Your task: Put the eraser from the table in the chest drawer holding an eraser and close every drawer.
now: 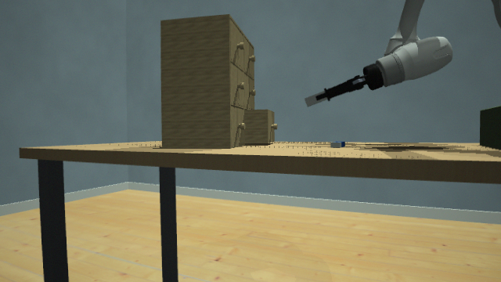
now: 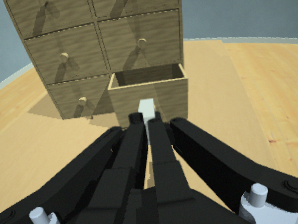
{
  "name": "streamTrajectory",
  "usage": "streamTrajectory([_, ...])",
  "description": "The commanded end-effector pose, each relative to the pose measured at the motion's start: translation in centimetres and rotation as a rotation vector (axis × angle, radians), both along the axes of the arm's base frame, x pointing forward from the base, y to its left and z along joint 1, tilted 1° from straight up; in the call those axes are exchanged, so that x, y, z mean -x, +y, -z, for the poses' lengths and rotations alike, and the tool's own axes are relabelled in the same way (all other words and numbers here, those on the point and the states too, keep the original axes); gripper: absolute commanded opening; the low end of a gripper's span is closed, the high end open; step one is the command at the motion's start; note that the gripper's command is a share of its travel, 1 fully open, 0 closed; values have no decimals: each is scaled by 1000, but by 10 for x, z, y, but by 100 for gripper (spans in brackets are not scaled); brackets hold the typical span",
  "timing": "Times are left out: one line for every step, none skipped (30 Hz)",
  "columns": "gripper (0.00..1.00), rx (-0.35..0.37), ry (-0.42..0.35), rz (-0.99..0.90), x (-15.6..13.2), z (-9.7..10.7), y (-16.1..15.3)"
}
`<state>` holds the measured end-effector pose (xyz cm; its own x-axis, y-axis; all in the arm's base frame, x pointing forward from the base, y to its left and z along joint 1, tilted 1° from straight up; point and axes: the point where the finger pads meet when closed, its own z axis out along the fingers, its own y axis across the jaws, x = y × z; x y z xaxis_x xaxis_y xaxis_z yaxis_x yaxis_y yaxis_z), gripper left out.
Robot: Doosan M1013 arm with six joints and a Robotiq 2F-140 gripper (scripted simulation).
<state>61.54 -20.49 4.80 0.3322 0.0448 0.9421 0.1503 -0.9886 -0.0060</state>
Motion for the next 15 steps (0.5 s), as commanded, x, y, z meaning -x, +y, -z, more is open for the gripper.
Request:
streamTrajectory([0, 0, -1, 0, -14, 19, 2])
streamTrajectory([0, 0, -1, 0, -17, 24, 2])
streamTrajectory([0, 0, -1, 0, -20, 29, 3])
streamTrajectory([0, 0, -1, 0, -24, 33, 4])
streamTrajectory([0, 0, -1, 0, -24, 33, 4])
streamTrajectory([0, 0, -1, 0, -24, 33, 4])
streamTrajectory([0, 0, -1, 0, -27, 38, 4])
streamTrajectory([0, 0, -1, 0, -30, 43, 5])
streamTrajectory([0, 0, -1, 0, -33, 47, 5])
streamTrajectory([0, 0, -1, 0, -36, 52, 6])
streamTrajectory([0, 0, -1, 0, -39, 55, 6])
streamTrajectory([0, 0, -1, 0, -41, 59, 6])
streamTrajectory([0, 0, -1, 0, -43, 62, 7])
streamTrajectory([0, 0, -1, 0, -45, 65, 7])
streamTrajectory([0, 0, -1, 0, -47, 67, 7])
